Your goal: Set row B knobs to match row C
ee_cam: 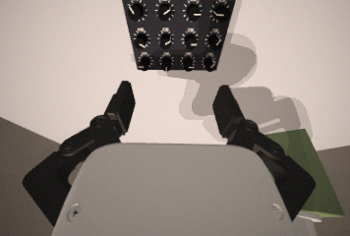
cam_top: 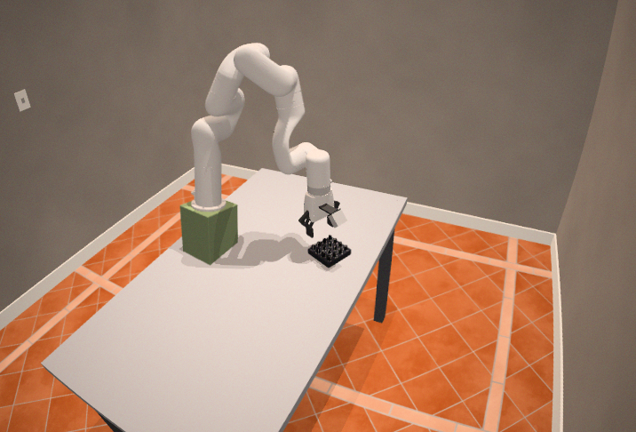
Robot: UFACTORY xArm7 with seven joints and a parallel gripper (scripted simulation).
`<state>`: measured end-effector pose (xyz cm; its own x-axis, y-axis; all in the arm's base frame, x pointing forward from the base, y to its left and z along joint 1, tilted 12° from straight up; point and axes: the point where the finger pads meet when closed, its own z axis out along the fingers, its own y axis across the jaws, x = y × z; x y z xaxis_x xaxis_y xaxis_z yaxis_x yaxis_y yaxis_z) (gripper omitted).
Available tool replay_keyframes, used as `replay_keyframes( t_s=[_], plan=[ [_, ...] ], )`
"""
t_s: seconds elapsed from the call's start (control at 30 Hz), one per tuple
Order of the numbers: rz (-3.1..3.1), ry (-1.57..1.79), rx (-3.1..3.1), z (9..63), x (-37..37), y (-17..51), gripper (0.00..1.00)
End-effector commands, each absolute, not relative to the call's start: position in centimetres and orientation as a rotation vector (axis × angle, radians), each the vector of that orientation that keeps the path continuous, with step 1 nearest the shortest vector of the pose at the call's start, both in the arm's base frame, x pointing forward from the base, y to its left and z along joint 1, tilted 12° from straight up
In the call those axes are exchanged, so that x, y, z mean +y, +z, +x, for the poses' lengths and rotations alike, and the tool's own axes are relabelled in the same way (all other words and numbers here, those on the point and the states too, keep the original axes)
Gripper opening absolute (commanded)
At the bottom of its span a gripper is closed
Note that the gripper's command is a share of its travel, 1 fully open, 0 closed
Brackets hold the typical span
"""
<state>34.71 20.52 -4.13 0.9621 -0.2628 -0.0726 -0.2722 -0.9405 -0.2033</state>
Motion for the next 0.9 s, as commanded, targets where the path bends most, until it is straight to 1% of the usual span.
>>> replay_keyframes(
  t_s=[0.0,0.87],
  plan=[
    [-2.898,0.060,0.401,34.34,20.66,-3.98,1.00],
    [-2.898,0.060,0.401,34.07,20.72,-3.96,1.00]
  ],
)
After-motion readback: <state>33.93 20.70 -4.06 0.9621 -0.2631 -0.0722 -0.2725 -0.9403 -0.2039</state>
